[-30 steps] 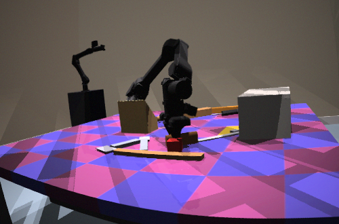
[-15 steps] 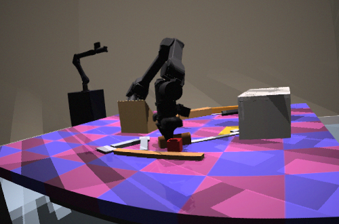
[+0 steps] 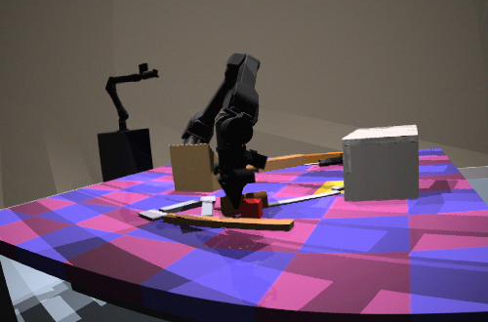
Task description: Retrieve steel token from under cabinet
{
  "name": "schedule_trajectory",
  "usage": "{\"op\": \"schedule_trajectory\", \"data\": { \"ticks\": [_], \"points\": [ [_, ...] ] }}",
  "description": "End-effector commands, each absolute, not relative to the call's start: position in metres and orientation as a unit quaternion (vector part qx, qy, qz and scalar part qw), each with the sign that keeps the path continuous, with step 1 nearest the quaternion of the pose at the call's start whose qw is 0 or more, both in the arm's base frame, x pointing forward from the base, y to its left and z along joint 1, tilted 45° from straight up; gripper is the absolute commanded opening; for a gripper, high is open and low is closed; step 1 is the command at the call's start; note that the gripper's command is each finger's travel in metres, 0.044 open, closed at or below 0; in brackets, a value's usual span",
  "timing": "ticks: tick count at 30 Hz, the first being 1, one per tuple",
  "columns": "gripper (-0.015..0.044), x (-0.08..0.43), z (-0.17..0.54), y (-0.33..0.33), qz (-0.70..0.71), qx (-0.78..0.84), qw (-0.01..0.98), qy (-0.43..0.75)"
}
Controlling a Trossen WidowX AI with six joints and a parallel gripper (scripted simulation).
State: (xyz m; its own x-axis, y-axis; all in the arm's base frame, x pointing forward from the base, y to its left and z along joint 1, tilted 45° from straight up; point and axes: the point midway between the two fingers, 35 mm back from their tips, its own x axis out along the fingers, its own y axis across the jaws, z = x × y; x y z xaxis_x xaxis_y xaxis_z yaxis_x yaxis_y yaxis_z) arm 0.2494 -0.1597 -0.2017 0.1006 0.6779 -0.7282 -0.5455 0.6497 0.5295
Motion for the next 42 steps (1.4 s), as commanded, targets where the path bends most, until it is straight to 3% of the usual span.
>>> {"op": "schedule_trajectory", "data": {
  "ticks": [1, 19, 36, 42],
  "points": [
    [0.0000, 0.242, -0.205, -0.163, 0.413, 0.065, 0.740, 0.527],
    [0.0000, 0.215, -0.218, -0.174, 0.413, 0.064, 0.740, 0.527],
    [0.0440, 0.219, -0.194, -0.196, 0.413, 0.063, 0.739, 0.529],
    [0.0440, 0.209, -0.145, -0.240, 0.413, 0.063, 0.739, 0.529]
  ]
}}
